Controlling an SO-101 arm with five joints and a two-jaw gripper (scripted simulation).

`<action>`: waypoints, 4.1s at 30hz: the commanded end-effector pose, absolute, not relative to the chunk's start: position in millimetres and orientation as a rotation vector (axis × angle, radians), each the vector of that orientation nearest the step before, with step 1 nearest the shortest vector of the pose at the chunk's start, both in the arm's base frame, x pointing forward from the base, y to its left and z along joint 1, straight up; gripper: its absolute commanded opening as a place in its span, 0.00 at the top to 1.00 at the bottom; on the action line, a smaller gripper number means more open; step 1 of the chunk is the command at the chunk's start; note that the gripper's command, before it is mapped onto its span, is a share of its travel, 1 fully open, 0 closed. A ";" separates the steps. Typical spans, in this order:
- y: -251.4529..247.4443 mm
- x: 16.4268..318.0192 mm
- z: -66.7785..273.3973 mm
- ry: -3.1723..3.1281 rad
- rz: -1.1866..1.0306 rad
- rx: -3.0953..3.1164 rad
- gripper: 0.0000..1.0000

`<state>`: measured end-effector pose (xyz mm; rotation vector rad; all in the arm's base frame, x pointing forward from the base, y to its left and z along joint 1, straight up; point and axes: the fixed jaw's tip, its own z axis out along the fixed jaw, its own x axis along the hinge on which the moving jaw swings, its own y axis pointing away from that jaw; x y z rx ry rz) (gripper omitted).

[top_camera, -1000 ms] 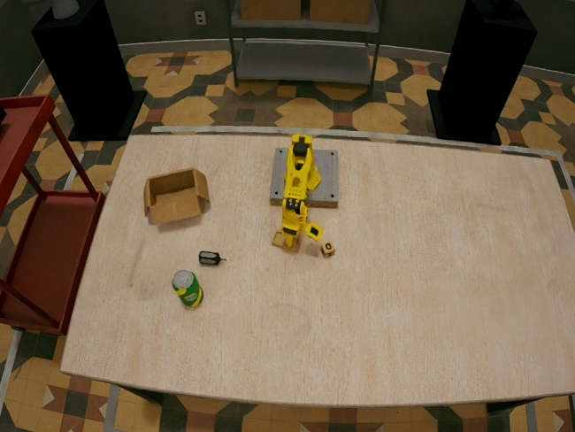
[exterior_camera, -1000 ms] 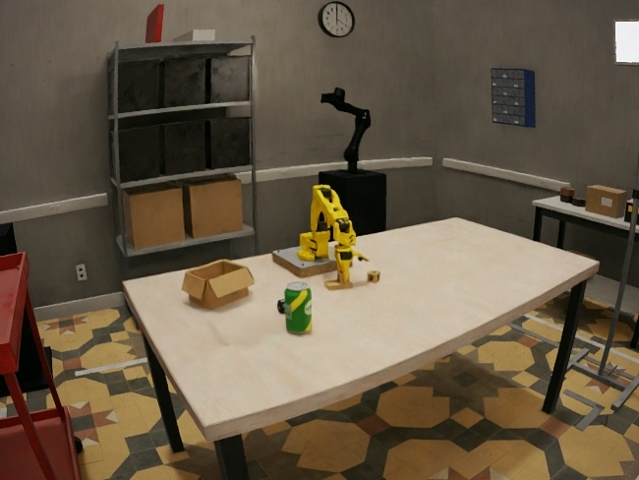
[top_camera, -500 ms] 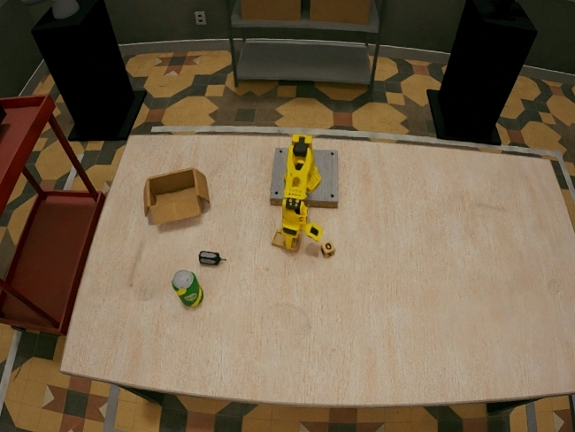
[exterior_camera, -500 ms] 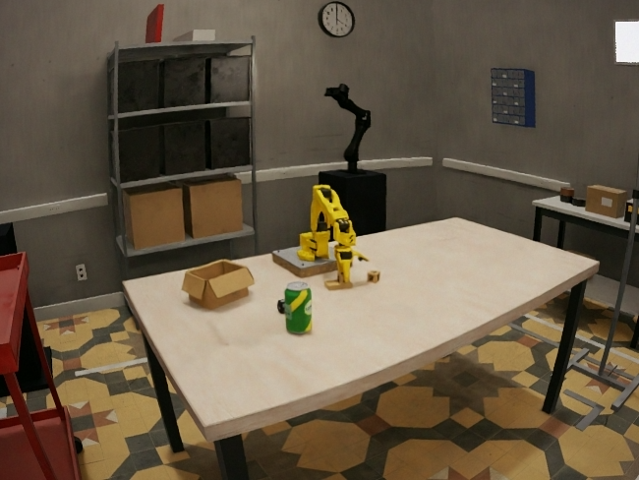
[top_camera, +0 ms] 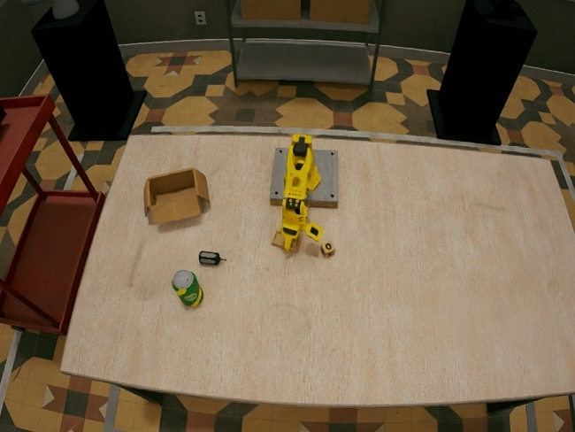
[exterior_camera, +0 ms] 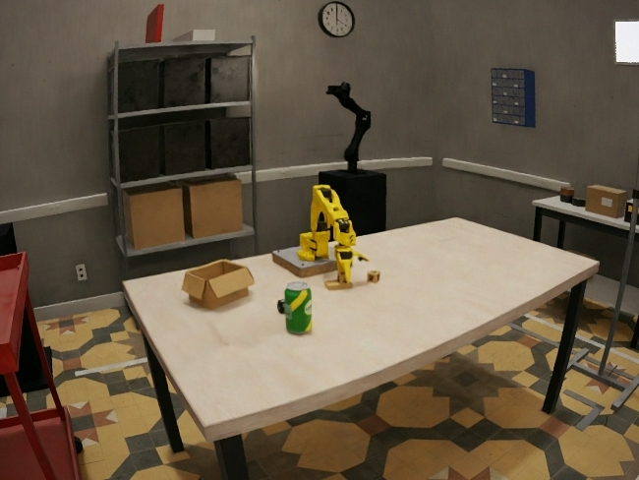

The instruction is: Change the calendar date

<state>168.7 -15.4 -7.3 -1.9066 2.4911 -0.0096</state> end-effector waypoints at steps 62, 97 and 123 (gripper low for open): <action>-16.7 171.6 64.5 2.440 -0.101 -1.863 0.64; -12.5 184.5 123.7 2.206 -0.445 -1.615 0.65; 59.0 208.8 125.6 2.454 -0.096 -1.011 0.65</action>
